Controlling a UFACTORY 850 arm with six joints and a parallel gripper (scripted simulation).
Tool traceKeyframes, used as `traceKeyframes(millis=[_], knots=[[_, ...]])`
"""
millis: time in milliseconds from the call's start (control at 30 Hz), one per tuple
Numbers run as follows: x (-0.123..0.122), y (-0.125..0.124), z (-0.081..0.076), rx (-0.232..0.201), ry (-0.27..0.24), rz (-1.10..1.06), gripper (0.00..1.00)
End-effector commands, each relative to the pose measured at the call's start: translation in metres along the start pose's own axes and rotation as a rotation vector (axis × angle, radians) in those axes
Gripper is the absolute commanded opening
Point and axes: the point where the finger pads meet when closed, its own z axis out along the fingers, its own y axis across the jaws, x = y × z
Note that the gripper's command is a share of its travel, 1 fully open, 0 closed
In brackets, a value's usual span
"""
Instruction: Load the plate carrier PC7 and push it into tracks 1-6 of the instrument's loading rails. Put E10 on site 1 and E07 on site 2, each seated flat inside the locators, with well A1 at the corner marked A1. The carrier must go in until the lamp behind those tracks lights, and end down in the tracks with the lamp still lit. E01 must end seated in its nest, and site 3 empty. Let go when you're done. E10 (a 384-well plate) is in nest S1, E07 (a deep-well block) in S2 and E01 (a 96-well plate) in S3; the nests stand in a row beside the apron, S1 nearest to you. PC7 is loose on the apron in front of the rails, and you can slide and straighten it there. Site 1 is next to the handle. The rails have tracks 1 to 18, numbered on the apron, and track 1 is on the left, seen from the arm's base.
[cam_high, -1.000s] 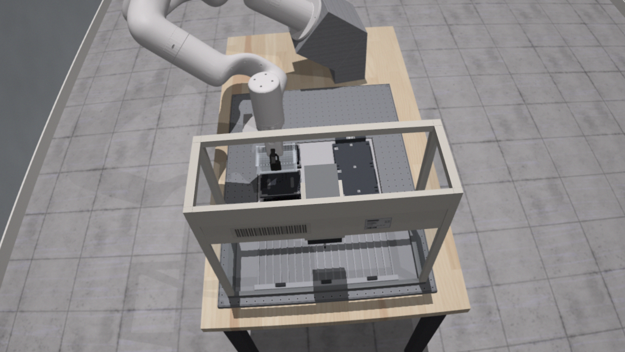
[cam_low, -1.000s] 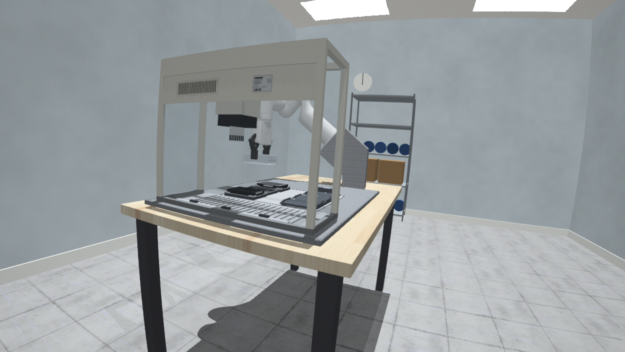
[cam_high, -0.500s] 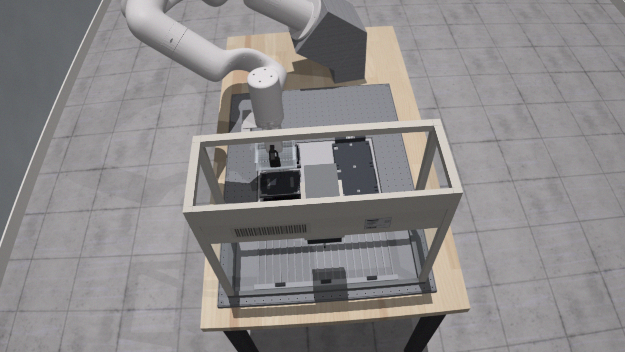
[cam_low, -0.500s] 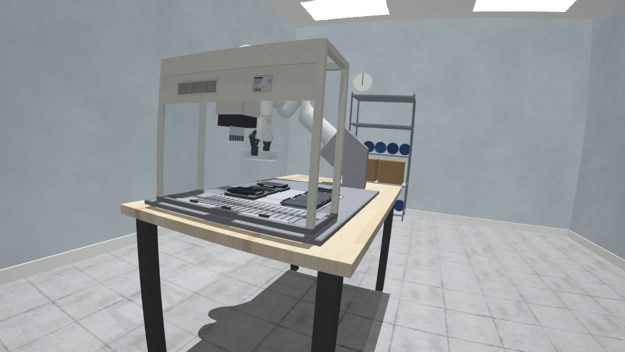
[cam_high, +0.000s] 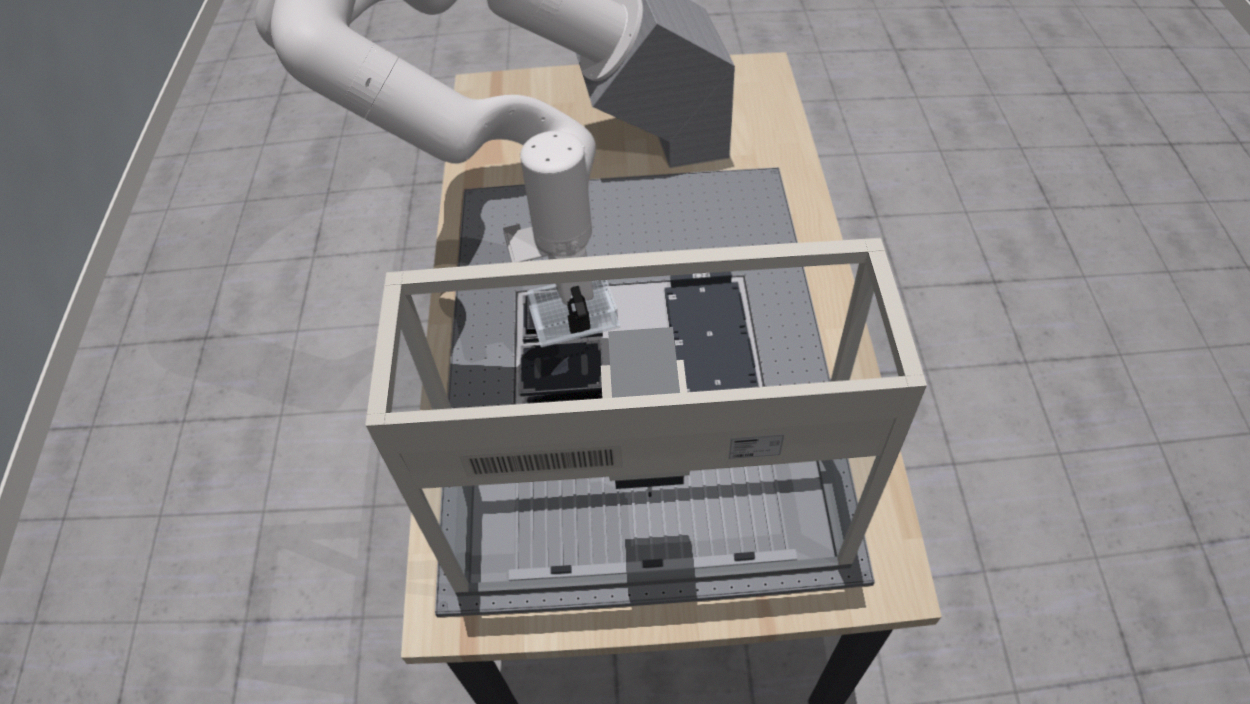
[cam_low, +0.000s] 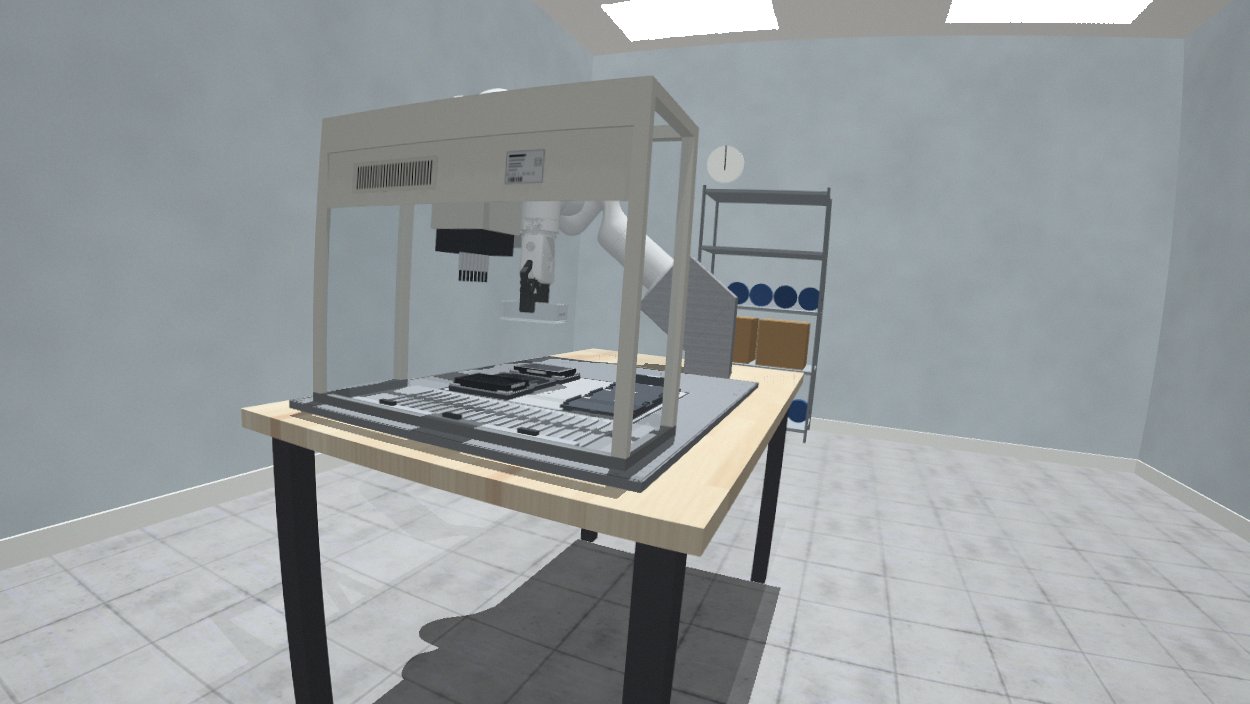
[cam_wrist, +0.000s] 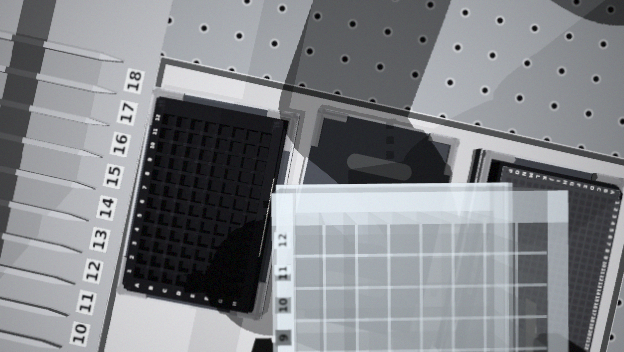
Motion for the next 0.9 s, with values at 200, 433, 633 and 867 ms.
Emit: traceKeyframes(millis=[200,433,633,867], knots=[[-0.050,-0.013,0.000,-0.005,-0.003,-0.343,0.00],[-0.079,-0.020,0.000,-0.005,-0.004,-0.543,0.00],[-0.108,-0.027,0.000,-0.004,-0.004,-0.743,0.00],[-0.132,-0.033,0.000,-0.004,-0.005,-0.910,0.00]])
